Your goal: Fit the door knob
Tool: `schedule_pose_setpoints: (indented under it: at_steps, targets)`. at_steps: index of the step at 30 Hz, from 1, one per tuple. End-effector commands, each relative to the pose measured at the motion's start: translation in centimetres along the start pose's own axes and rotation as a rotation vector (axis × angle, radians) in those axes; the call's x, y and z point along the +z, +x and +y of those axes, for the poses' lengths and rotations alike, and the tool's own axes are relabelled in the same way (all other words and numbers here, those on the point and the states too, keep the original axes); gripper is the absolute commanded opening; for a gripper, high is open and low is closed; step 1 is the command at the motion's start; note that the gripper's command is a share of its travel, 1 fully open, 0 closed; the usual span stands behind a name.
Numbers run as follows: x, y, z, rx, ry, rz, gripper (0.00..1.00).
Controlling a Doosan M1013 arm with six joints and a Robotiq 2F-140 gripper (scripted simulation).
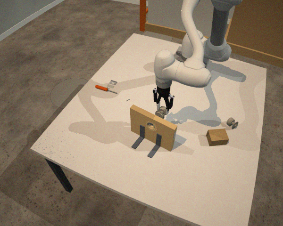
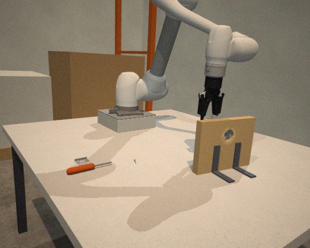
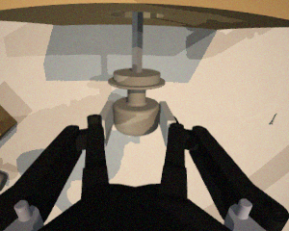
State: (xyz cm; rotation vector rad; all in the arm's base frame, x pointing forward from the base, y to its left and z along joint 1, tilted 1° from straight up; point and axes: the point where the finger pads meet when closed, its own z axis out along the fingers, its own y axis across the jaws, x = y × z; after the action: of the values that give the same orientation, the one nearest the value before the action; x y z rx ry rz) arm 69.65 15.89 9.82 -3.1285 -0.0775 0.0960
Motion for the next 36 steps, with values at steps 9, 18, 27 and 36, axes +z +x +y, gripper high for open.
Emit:
schedule_pose_setpoints:
  at_steps: [9,18,27,36]
  targets:
    - [-0.02,0.03,0.0,0.0,0.0,0.0,0.42]
    - [-0.04,0.39,0.0,0.0,0.0,0.0,0.42]
    - [-0.05,0.5,0.0,0.0,0.0,0.0,0.42]
    - [-0.05,0.53,0.0,0.0,0.0,0.0,0.42]
